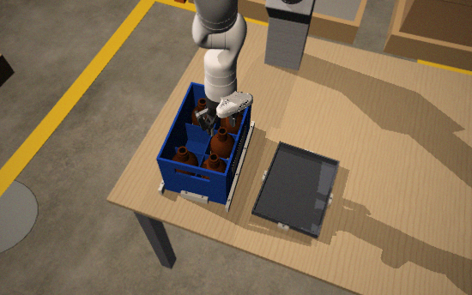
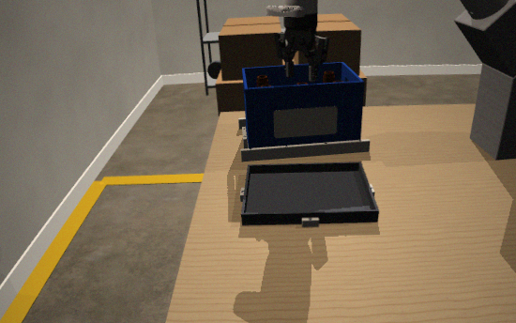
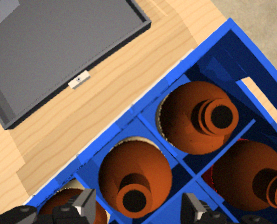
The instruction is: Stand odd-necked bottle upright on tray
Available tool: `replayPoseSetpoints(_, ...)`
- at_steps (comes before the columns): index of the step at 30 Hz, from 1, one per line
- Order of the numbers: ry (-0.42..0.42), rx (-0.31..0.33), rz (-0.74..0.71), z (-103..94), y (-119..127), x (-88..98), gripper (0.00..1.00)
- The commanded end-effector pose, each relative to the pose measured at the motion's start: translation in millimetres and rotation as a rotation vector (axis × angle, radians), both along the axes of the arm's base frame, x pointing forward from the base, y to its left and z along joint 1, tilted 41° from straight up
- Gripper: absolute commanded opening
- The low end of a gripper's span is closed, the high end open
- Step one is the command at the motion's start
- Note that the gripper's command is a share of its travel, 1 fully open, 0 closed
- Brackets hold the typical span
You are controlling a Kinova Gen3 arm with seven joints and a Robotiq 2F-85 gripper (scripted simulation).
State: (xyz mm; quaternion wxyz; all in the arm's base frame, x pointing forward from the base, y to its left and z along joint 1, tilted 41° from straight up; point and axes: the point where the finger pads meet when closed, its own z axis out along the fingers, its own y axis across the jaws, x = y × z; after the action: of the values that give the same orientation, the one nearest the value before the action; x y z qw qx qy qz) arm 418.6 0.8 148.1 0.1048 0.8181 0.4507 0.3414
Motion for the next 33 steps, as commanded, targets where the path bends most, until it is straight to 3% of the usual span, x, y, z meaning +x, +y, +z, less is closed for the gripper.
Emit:
replayPoseSetpoints(1,0.007,0.000,0.002,-3.5,0.9,-0.5,0.64)
replayPoseSetpoints(33,0.007,0.000,0.002,-25.1,4.9,18.2,0.64)
